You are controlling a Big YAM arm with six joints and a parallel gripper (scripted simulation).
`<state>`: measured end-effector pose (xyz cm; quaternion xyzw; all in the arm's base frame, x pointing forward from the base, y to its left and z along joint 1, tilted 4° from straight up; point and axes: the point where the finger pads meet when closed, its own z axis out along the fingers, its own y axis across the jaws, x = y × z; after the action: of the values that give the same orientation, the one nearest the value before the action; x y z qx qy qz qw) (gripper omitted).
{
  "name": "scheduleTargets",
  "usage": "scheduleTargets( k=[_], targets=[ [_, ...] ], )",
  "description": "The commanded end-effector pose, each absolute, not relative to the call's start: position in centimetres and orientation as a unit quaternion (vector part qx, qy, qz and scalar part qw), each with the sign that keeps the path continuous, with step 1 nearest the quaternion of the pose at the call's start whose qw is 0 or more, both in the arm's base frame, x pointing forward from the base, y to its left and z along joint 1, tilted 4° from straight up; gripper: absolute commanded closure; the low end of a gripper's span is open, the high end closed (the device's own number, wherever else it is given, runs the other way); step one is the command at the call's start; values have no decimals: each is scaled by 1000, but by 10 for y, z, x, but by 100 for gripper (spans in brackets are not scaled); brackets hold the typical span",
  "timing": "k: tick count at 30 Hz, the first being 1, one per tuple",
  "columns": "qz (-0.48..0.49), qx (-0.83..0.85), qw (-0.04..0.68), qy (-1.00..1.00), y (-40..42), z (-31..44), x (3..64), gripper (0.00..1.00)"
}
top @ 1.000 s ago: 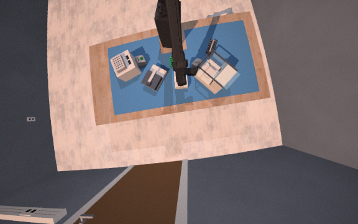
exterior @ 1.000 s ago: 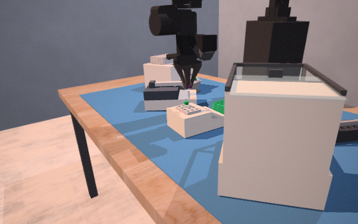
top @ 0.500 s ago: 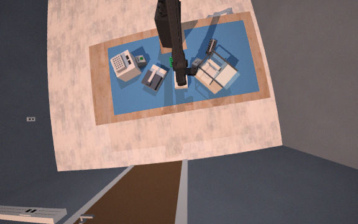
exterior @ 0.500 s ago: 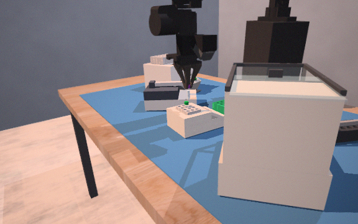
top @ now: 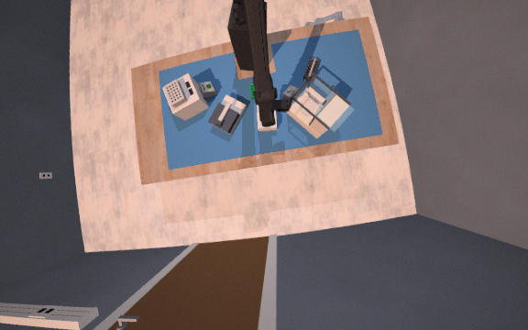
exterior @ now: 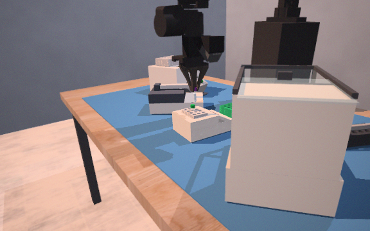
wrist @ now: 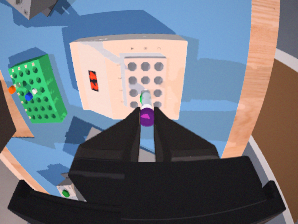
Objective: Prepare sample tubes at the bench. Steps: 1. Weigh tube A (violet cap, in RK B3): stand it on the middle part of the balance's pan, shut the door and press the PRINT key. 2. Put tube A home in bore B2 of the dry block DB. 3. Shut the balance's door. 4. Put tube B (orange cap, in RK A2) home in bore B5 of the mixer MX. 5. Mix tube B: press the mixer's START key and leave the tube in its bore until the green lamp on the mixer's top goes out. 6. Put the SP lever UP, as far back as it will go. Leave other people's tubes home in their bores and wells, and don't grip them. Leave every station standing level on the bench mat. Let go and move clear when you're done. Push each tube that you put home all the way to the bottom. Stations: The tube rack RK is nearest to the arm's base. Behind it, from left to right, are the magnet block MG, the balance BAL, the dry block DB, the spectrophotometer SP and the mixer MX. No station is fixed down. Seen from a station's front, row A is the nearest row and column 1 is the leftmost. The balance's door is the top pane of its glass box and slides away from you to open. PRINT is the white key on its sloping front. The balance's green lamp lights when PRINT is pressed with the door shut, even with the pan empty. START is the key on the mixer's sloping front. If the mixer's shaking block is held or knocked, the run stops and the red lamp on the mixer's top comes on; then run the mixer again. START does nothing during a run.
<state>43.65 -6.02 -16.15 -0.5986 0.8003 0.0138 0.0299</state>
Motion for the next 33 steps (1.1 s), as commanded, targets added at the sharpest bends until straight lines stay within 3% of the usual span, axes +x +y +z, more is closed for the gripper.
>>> scheduleTargets(
  k=[1, 33],
  targets=[
    [7, -599, 38, 800, -61, -157, 445, 91],
    [6, -599, 40, 799, -53, -156, 441, 91]
  ],
)
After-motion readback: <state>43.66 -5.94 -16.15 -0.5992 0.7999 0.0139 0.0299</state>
